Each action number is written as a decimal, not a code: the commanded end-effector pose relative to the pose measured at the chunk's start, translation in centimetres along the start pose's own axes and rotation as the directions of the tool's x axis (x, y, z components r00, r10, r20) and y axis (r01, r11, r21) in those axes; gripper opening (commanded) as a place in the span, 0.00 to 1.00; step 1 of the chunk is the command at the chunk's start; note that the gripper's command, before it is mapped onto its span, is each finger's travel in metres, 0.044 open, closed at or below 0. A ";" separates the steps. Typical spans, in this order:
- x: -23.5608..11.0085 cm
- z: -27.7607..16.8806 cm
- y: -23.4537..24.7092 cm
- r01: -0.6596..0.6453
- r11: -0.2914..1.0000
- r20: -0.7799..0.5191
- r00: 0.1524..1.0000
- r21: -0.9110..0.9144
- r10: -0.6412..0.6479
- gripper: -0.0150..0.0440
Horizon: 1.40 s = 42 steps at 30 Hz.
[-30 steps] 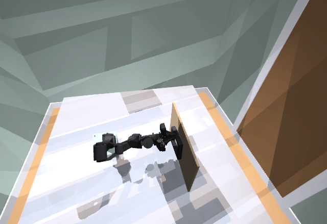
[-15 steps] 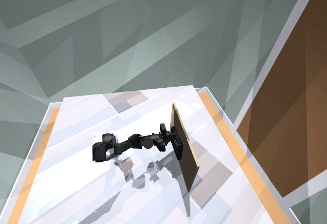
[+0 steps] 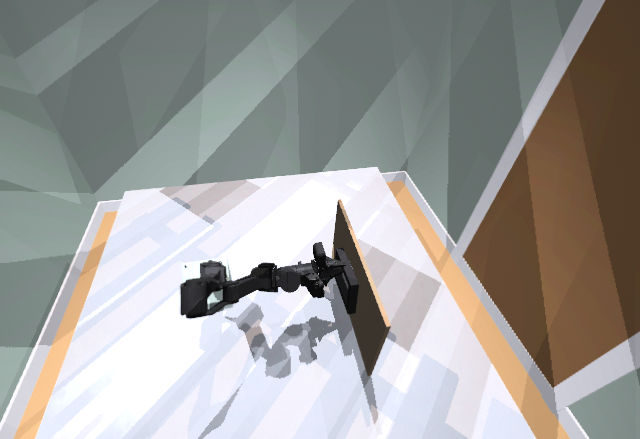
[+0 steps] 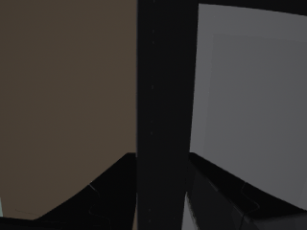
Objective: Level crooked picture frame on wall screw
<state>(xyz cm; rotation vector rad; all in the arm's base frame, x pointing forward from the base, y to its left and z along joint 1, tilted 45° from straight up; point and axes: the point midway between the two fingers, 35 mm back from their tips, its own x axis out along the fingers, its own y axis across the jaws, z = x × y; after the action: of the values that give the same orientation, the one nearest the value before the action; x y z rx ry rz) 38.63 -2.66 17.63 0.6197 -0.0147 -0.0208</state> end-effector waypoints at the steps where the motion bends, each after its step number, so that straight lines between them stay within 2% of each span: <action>1: 0.1 0.1 0.3 -0.014 1.000 0.002 1.000 0.004 0.014 0.25; 42: 0.1 0.2 -0.5 -0.006 1.000 0.003 1.000 -0.001 0.006 0.25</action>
<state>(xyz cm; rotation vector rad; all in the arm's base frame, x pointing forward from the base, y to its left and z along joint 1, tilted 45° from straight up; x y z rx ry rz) 38.74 -3.15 17.46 0.6189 -0.0196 -0.0148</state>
